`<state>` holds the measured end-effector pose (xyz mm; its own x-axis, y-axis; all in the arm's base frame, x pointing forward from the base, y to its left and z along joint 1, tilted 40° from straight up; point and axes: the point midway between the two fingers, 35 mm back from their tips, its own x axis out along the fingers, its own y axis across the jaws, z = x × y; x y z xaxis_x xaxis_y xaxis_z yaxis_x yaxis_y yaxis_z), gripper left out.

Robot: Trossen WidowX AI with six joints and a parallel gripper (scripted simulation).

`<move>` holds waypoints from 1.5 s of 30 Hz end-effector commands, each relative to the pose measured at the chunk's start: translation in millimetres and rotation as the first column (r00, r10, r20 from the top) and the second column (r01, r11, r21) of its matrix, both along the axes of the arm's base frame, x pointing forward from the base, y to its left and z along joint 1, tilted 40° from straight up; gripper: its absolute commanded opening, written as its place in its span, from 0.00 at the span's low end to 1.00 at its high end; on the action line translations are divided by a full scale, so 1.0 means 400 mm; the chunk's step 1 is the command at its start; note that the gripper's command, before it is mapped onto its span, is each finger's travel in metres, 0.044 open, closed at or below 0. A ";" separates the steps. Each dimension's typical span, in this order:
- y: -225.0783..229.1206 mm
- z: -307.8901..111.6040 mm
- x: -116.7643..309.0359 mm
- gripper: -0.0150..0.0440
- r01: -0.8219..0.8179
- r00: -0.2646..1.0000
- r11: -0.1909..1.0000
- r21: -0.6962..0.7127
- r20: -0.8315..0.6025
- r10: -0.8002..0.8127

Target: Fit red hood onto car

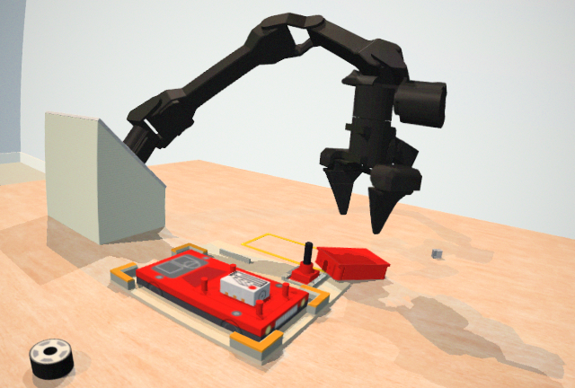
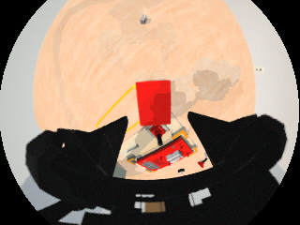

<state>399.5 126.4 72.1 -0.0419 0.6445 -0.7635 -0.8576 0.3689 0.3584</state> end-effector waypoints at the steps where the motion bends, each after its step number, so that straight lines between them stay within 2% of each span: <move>1: 0.006 -0.006 0.000 1.00 -0.002 1.000 1.000 0.004 0.000 0.002; 45: 0.065 -0.078 -0.007 1.00 -0.002 1.000 1.000 0.005 0.000 0.002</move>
<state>397.7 150.3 43.5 -0.0405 0.6461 -0.7622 -0.8606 0.3650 0.3551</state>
